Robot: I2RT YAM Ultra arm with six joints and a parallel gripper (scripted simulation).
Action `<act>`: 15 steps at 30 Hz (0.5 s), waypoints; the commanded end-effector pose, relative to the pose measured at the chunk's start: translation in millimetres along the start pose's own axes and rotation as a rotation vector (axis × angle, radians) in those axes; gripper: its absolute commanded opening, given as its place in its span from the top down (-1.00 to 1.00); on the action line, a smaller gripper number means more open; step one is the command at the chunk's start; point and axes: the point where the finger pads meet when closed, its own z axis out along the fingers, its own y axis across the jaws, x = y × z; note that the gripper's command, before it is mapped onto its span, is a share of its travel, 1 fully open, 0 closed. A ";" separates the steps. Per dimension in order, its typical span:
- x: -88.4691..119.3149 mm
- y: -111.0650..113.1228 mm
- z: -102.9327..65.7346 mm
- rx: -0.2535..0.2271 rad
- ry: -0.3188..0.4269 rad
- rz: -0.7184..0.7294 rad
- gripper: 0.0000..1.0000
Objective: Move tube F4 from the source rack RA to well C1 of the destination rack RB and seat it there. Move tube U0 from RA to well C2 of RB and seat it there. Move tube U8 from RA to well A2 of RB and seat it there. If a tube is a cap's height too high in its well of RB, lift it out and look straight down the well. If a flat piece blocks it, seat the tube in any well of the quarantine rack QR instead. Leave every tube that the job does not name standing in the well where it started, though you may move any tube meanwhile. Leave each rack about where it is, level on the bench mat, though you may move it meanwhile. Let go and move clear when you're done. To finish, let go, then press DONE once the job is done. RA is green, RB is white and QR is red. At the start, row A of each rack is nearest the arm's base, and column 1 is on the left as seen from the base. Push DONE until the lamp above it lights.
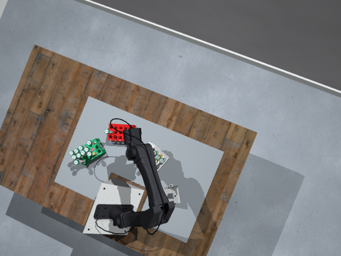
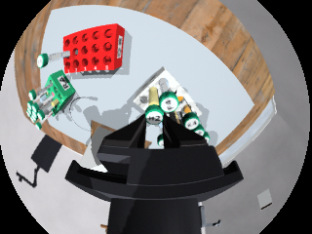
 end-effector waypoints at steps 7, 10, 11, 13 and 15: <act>-6.0 0.7 -26.2 -0.010 -0.057 0.013 1.00; -5.9 0.7 -27.7 -0.011 -0.057 0.013 1.00; -5.8 0.7 -28.2 -0.011 -0.057 0.013 1.00; -5.5 0.8 -29.2 -0.011 -0.057 0.013 1.00; -5.1 0.9 -30.2 -0.011 -0.057 0.013 1.00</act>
